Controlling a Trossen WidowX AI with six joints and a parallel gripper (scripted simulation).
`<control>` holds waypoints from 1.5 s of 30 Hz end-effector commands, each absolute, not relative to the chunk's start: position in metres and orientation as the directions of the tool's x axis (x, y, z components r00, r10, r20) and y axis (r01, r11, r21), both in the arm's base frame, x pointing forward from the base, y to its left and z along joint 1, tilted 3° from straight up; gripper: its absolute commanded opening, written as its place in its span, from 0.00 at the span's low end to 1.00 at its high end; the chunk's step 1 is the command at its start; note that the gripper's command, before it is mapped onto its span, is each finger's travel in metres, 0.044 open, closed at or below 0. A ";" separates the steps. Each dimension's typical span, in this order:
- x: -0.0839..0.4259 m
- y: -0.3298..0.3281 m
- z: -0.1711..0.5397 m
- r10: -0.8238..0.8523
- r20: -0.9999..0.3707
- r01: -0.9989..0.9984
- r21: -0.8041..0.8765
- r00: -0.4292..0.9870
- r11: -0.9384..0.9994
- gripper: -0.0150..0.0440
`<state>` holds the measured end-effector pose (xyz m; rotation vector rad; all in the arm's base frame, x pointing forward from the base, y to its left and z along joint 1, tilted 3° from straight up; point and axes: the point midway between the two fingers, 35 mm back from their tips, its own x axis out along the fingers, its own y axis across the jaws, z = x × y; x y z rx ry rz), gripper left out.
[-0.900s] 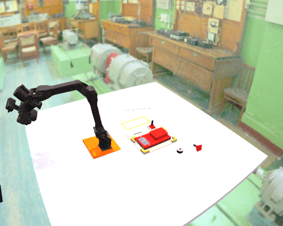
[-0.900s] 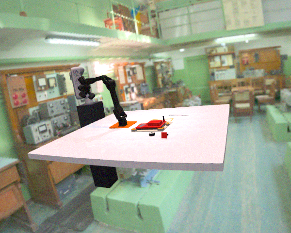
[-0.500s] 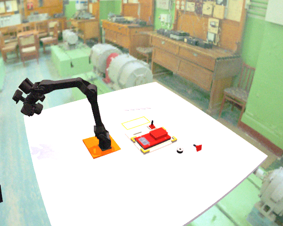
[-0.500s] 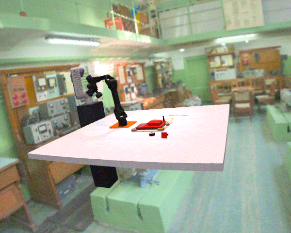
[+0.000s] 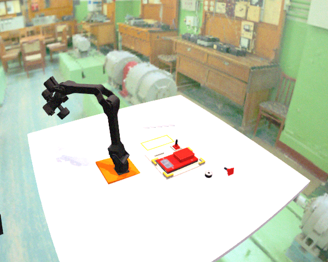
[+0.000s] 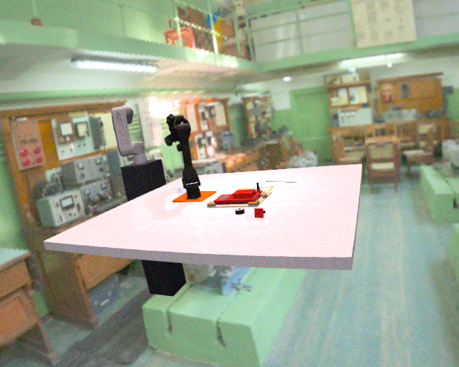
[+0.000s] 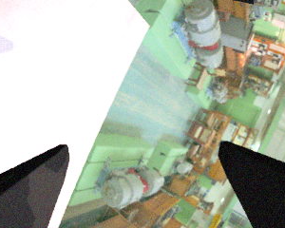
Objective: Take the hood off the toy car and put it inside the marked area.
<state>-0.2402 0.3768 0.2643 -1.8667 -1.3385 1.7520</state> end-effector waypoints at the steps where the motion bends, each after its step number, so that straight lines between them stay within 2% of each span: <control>1: -0.195 0.395 0.255 0.724 -0.686 0.328 -0.700 -0.067 -0.634 1.00; 13: -0.056 0.423 0.231 0.635 -0.758 -0.109 -0.651 0.149 -0.751 1.00; 22: 0.065 0.413 0.217 0.529 -0.803 -0.508 -0.588 0.274 -0.630 1.00; 33: 0.203 0.339 0.200 0.330 -0.868 -0.845 -0.463 0.372 -0.267 1.00; 39: 0.266 0.280 0.194 0.228 -0.890 -0.915 -0.404 0.394 0.002 1.00; 45: 0.312 0.211 0.186 0.120 -0.921 -0.901 -0.325 0.370 0.289 1.00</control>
